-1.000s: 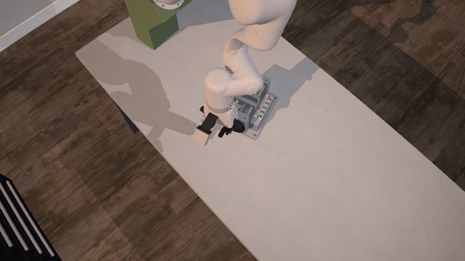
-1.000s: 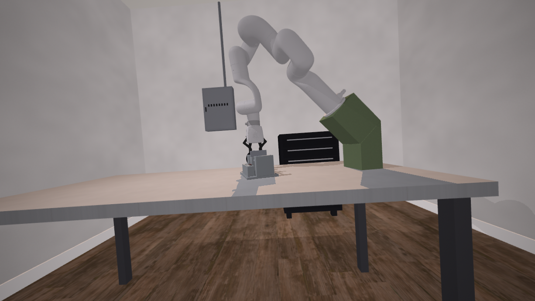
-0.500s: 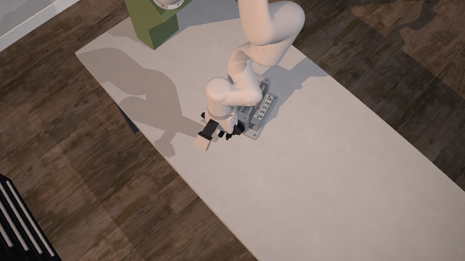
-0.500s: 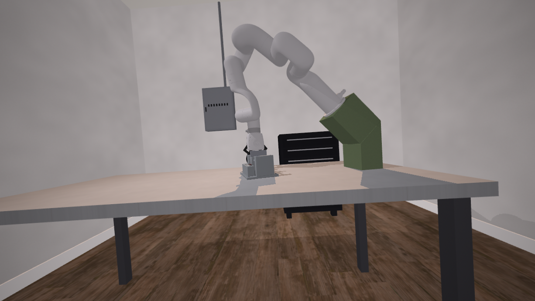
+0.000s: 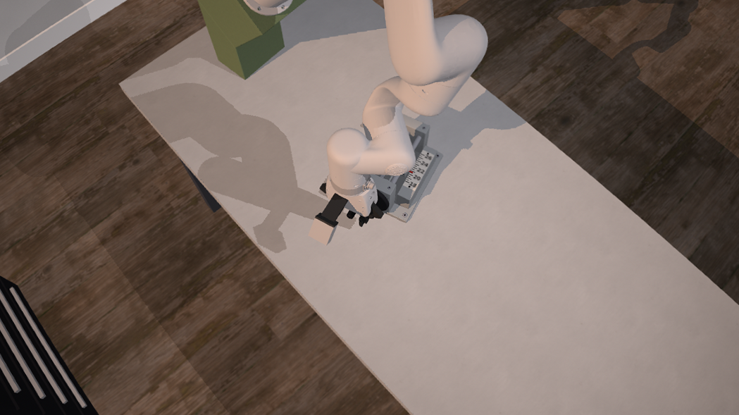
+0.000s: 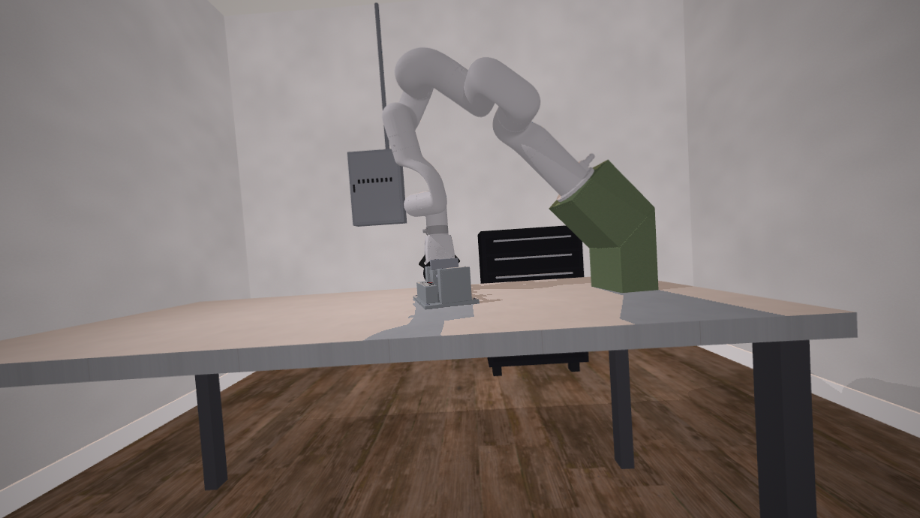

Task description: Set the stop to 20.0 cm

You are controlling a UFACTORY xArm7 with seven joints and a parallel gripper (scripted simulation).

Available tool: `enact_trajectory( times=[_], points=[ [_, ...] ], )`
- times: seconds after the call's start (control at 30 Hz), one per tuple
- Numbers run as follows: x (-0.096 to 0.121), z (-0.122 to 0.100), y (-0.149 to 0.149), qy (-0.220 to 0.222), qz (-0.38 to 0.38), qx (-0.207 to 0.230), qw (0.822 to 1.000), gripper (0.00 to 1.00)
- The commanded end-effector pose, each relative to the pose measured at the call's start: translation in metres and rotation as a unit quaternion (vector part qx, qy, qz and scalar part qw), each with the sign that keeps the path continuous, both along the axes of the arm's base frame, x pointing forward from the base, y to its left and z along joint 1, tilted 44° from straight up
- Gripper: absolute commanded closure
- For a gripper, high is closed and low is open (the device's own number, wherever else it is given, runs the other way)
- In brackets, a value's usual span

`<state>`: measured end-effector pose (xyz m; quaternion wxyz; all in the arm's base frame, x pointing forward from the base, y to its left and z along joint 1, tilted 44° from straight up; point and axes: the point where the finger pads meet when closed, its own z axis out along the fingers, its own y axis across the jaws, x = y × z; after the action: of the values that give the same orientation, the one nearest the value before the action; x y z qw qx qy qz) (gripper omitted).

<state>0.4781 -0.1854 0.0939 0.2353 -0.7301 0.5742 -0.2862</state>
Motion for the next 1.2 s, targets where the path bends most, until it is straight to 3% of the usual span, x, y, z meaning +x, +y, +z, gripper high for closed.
enact_trajectory(
  times=[0.0,0.13,0.17,1.17],
  points=[
    [0.0002,0.0006,-0.0008,-0.001,-0.001,0.000,1.000,0.43],
    [0.0002,0.0006,-0.0008,-0.001,-0.001,0.000,1.000,0.43],
    [0.0002,0.0006,-0.0008,-0.001,-0.001,0.000,1.000,0.94],
    [0.0002,0.0006,-0.0008,-0.001,-0.001,0.000,1.000,0.94]
  ],
)
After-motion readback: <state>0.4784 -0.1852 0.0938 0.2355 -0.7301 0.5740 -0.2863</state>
